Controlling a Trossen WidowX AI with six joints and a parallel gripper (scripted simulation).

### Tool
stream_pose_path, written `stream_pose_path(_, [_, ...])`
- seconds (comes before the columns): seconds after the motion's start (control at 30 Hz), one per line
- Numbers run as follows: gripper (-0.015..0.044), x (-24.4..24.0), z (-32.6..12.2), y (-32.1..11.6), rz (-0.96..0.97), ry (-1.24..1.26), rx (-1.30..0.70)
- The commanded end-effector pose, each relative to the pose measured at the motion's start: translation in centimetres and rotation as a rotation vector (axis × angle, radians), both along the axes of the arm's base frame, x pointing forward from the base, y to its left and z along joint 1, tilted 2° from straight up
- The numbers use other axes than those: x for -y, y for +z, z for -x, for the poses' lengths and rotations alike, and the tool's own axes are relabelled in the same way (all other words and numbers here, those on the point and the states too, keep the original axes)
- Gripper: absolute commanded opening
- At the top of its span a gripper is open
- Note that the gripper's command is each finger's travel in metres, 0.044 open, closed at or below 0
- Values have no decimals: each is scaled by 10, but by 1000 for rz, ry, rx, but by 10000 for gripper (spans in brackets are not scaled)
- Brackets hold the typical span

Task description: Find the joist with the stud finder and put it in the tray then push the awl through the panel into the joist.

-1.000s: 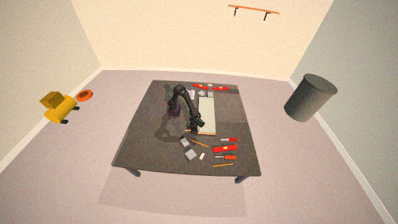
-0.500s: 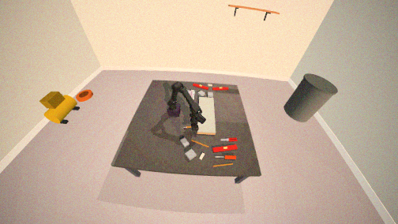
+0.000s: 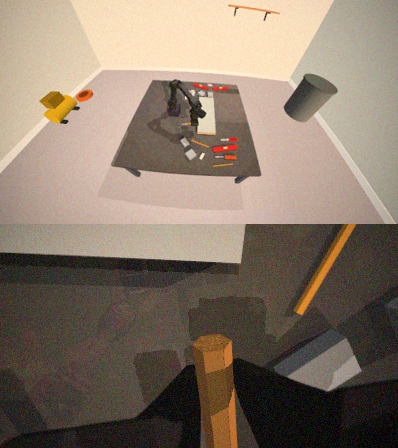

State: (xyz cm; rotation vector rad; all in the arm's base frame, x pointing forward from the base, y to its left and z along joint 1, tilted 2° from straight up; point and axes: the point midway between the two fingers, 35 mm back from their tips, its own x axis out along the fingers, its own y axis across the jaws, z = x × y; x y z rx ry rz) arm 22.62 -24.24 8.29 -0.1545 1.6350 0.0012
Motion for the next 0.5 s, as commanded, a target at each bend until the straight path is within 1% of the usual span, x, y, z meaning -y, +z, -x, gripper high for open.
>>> stream_pose_path(0.0, [0, 4, 1, 6, 98, -41, 26])
stream_pose_path(0.47, [0, 19, 3, 27, 473, -247, 198])
